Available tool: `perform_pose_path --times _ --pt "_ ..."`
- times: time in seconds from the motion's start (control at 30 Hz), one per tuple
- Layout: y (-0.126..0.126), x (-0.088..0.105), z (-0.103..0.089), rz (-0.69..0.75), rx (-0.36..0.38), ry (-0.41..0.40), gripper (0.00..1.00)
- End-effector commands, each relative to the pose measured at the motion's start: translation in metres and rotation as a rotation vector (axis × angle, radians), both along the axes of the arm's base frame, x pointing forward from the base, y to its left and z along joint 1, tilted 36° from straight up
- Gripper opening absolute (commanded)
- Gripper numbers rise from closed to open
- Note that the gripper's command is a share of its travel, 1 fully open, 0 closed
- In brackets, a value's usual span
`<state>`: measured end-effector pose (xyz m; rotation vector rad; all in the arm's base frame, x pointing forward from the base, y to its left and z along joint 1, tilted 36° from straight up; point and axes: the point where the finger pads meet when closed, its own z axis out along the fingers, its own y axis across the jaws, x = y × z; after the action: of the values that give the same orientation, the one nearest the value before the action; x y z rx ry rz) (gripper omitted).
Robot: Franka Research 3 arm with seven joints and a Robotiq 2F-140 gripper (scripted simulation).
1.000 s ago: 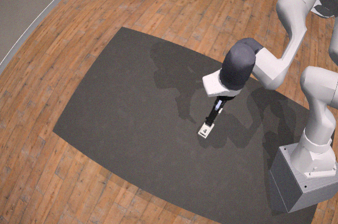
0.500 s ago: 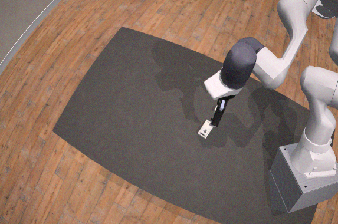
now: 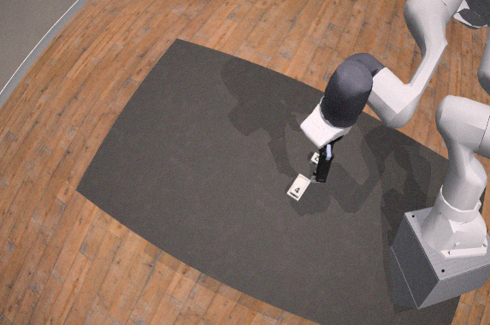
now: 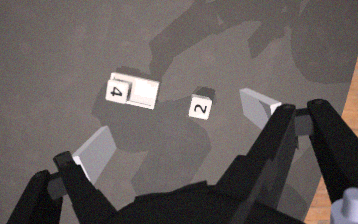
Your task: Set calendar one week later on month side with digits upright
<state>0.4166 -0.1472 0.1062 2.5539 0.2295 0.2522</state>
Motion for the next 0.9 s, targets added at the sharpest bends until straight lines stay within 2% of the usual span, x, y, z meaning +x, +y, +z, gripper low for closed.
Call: perform_pose_path --times 0.0,0.4,0.87 --pt "-0.003 -0.001 0.001 0.143 -0.034 0.093 1.0" --pt "-0.007 -0.003 0.003 0.264 -0.072 0.169 1.0" --pt "-0.015 -0.006 0.005 0.463 -0.136 0.298 1.0"
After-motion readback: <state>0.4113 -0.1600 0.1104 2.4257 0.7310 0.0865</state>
